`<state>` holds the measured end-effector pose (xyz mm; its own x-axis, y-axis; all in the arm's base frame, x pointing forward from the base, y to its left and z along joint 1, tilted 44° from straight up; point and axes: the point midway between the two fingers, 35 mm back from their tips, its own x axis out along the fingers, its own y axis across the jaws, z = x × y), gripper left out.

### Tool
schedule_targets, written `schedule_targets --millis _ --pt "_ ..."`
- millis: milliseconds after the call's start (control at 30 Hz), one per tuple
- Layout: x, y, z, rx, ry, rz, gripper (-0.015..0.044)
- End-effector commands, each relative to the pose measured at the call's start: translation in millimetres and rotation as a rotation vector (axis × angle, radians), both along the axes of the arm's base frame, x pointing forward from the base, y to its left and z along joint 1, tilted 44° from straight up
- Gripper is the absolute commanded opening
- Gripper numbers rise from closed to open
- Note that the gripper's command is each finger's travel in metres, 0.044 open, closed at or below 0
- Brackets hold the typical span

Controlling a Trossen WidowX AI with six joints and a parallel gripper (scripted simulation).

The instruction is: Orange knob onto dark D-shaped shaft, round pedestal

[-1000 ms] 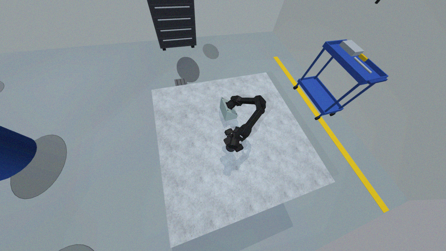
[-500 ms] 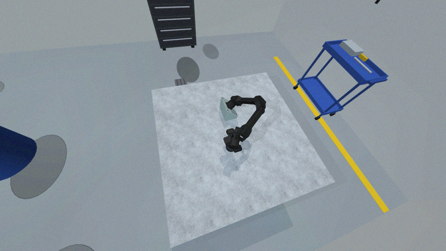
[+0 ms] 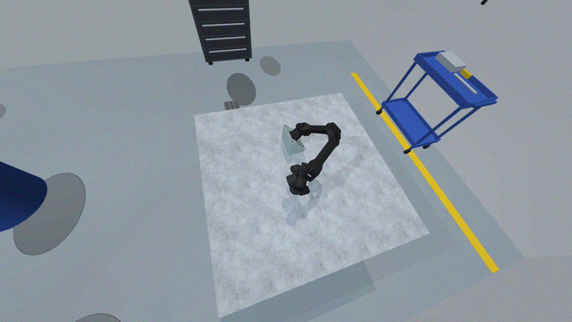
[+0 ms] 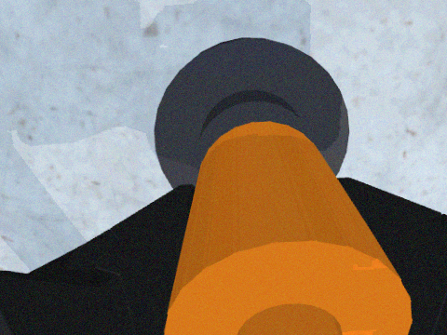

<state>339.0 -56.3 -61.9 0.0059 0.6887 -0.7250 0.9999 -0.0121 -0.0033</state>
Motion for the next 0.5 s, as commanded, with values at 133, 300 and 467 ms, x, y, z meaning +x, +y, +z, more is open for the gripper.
schedule_targets --millis 133,300,467 --pt "1.1 -3.4 3.4 -0.002 -0.002 -0.011 0.0" --pt "2.6 -3.7 3.7 -0.002 -0.002 -0.011 0.0" --pt "2.8 -0.9 0.2 -0.002 -0.003 -0.011 0.0"
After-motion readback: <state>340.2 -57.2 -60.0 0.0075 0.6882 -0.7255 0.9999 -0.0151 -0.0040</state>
